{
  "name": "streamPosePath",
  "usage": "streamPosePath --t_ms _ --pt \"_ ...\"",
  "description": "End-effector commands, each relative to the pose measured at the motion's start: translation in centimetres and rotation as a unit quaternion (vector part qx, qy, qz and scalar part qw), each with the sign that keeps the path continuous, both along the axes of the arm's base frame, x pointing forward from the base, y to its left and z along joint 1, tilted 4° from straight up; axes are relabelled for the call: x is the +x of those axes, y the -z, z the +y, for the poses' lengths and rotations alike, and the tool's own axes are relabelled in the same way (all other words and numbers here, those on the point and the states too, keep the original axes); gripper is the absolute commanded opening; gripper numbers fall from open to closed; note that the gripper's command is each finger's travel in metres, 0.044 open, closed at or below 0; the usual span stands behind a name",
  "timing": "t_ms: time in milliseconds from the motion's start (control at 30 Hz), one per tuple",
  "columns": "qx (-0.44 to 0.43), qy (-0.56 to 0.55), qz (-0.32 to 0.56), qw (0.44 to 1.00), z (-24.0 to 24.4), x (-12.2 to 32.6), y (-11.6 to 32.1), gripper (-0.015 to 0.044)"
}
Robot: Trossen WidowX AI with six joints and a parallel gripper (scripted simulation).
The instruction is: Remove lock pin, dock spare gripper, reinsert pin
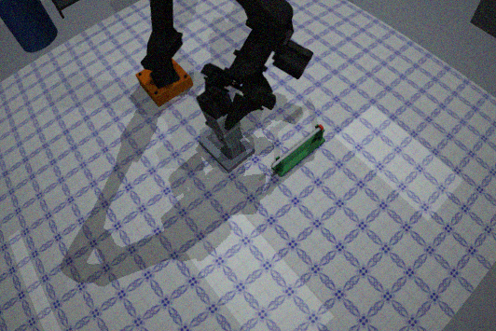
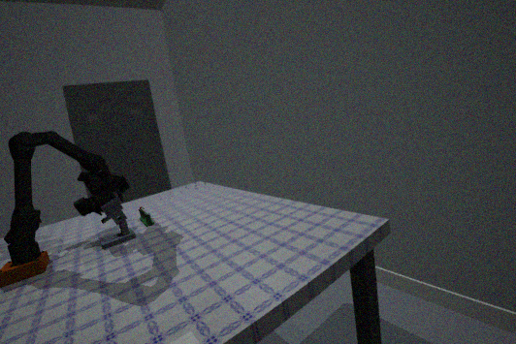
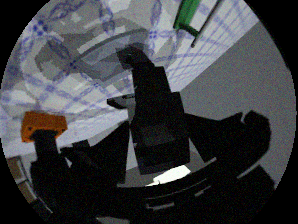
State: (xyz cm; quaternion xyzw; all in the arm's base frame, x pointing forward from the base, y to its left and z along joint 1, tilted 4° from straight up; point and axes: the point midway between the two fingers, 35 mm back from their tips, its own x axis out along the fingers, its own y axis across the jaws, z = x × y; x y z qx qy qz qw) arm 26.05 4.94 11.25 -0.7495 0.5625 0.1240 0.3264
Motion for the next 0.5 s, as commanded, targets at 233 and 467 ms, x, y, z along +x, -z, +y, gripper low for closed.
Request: streamPosePath --t_ms 233,467 --pt "-0.002 -0.001 0.003 1.0 -0.2 -0.5 -1.3 0.044" --pt "-0.009 -0.002 0.009 1.0 -0.5 -1.1 -2.6 0.044"
